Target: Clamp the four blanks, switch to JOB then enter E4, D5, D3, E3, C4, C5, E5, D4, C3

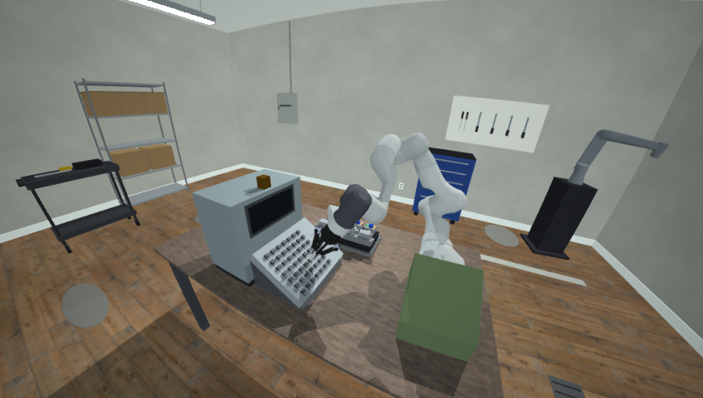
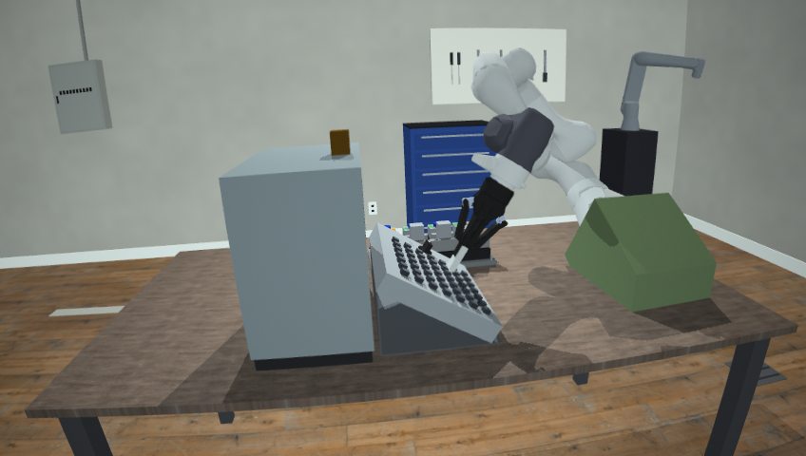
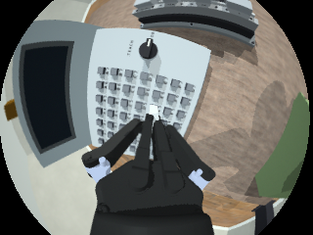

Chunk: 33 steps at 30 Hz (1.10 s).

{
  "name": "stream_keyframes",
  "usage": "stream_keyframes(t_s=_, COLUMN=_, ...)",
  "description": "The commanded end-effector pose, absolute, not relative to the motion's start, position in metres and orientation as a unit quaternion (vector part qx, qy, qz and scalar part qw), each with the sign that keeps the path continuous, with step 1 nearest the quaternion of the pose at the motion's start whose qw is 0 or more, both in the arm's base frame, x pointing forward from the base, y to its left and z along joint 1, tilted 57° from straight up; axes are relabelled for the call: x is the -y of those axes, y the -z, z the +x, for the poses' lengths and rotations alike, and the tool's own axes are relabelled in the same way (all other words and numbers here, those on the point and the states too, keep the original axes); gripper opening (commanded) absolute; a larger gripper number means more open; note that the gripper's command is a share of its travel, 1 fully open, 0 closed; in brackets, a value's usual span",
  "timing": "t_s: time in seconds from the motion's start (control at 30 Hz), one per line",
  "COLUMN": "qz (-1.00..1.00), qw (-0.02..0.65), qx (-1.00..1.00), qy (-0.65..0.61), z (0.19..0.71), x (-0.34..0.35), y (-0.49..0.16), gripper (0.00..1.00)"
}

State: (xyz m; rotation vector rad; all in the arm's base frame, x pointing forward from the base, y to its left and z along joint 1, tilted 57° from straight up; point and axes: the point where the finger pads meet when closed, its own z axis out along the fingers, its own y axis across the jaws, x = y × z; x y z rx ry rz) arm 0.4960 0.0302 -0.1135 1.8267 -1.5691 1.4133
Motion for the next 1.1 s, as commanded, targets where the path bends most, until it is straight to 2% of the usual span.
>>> stream_keyframes(t_s=0.0, qz=0.643, qw=0.176, qx=0.553, qy=-0.499, z=0.493, x=-0.033, y=0.111, gripper=0.0)
stream_keyframes(t_s=0.7, qz=0.643, qw=0.176, qx=0.553, qy=-0.499, z=0.486, x=-0.046, y=0.103, gripper=0.0)
stream_keyframes(t_s=1.07, qz=0.643, qw=0.176, qx=0.553, qy=-0.499, z=0.512, x=-0.039, y=0.065, gripper=0.0)
